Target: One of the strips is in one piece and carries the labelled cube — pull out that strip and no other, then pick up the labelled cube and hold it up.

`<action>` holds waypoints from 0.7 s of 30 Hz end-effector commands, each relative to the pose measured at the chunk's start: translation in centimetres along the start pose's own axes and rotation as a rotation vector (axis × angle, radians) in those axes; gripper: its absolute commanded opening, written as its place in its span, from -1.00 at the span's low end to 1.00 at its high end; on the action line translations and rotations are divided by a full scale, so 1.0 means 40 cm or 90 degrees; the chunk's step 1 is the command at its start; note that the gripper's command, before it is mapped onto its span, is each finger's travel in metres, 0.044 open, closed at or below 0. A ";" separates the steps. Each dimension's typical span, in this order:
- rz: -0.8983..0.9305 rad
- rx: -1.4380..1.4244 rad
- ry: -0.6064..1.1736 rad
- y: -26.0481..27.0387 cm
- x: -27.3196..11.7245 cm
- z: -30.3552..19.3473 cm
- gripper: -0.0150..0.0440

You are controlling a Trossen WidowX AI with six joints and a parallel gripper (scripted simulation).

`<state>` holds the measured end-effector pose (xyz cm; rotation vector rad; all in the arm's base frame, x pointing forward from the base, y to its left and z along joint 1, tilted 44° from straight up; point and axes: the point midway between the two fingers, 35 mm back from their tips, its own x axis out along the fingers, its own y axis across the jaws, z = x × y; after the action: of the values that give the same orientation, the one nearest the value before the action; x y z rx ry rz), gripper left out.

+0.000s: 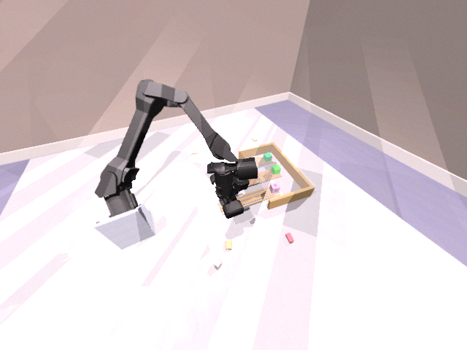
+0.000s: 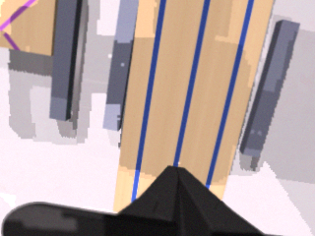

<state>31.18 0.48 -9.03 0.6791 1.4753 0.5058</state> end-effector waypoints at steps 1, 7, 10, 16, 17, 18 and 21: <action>0.000 0.002 0.015 0.001 0.012 -0.035 -0.49; 0.000 0.003 0.015 0.001 0.012 -0.058 -0.49; 0.000 0.003 0.015 0.002 0.012 -0.070 -0.49; 0.000 0.003 0.016 0.002 0.011 -0.092 -0.49; 0.000 0.003 0.016 0.002 0.011 -0.096 -0.49; 0.000 0.003 0.016 0.002 0.011 -0.100 -0.49; 0.000 0.003 0.016 0.003 0.011 -0.111 -0.49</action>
<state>28.10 0.83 -8.86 0.6797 1.4743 0.5052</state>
